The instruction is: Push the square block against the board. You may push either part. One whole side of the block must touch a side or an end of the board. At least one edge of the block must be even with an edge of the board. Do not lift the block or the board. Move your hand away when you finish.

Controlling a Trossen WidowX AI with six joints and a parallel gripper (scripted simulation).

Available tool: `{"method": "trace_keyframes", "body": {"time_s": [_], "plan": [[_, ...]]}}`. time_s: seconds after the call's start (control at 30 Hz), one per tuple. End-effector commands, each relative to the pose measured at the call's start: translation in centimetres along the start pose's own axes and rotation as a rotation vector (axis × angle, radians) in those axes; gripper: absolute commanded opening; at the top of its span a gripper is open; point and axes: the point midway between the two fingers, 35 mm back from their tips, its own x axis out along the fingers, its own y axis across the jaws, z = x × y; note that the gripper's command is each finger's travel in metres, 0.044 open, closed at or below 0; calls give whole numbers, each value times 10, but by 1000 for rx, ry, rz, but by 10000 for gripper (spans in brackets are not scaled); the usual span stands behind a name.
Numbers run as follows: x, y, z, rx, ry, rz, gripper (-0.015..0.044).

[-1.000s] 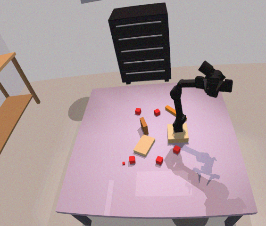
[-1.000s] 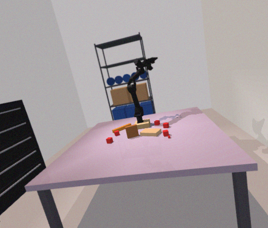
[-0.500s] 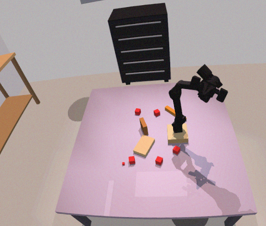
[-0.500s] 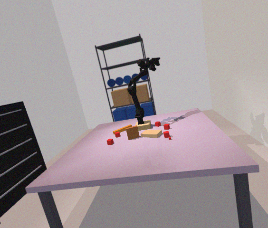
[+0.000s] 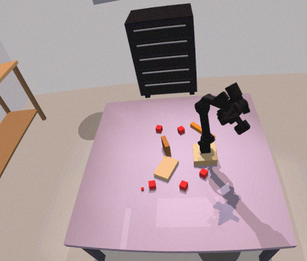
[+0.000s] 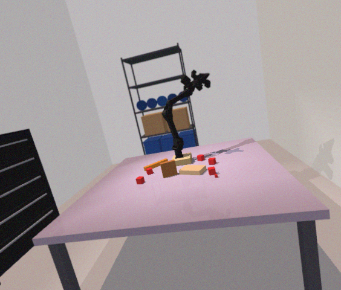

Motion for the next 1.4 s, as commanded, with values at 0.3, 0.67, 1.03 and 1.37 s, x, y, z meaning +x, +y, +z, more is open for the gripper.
{"method": "trace_keyframes", "body": {"time_s": [0.3, 0.67, 1.03, 1.37], "plan": [[45, -2, 47, -403, -71, 51, 0], [80, 1, 94, -753, -151, 35, 0], [104, 24, 143, -933, -273, 55, 0], [123, 34, 198, -1228, -374, -45, 0]]}}
